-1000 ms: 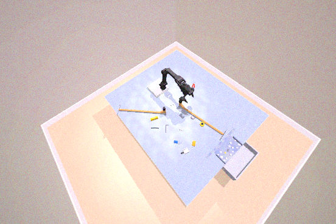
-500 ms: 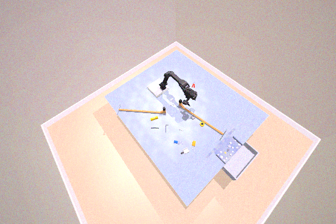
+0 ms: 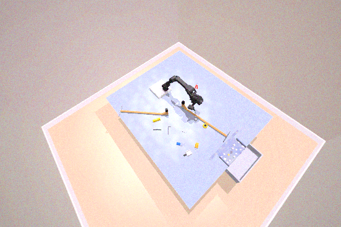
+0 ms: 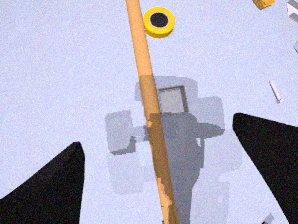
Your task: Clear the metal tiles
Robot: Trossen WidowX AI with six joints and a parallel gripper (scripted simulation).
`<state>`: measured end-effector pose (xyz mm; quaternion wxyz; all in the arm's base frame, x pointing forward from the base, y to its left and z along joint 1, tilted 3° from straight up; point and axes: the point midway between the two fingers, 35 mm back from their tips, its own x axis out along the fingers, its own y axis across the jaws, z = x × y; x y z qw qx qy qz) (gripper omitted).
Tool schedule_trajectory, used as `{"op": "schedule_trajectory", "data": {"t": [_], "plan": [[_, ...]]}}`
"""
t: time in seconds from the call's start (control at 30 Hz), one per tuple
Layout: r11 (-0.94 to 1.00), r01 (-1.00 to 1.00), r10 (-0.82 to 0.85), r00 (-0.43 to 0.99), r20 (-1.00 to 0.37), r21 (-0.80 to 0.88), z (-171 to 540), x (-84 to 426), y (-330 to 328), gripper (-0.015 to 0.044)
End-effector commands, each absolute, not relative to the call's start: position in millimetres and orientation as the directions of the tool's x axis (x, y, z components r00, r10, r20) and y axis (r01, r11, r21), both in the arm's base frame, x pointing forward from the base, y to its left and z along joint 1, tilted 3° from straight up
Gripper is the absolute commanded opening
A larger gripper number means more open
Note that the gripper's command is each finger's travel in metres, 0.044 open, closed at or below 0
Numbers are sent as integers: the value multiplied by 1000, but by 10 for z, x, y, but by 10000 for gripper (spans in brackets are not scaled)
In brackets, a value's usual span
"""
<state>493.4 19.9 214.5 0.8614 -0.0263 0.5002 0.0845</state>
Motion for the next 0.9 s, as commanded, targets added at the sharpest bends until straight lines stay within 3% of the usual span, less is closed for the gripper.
{"op": "schedule_trajectory", "data": {"t": [0.0,0.87], "plan": [[982,-186,114,466,-877,29,2053,5005,229,440],[971,-239,99,328,-939,19,1411,5201,387,440]]}}
